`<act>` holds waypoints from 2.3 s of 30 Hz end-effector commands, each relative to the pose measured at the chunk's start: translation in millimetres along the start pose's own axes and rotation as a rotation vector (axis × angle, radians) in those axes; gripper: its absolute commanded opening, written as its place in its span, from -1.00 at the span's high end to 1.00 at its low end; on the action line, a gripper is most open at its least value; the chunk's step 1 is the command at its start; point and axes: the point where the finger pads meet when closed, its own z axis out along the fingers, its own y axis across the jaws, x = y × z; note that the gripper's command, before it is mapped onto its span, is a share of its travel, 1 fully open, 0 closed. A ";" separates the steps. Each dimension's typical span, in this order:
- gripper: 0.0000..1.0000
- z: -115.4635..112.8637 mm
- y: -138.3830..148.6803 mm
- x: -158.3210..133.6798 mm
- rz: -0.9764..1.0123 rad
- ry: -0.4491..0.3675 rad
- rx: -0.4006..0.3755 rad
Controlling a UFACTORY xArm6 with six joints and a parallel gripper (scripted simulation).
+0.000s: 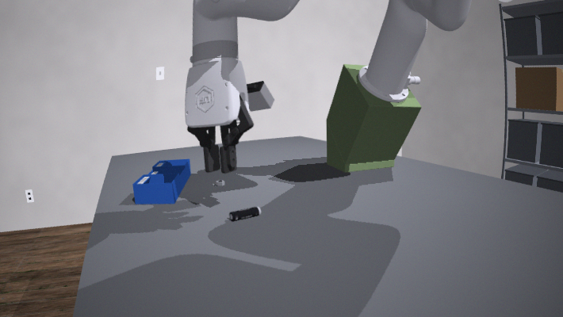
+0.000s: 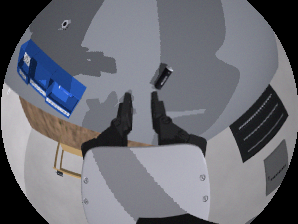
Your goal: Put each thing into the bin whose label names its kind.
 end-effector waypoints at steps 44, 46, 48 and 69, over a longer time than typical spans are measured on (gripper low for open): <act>0.44 -5.6 44.6 -3.8 0.446 0.008 0.052; 0.44 -5.6 44.7 -3.9 0.446 0.008 0.052; 0.44 -5.6 44.7 -3.8 0.446 0.008 0.052; 0.44 26.4 43.3 -3.0 0.446 0.008 0.052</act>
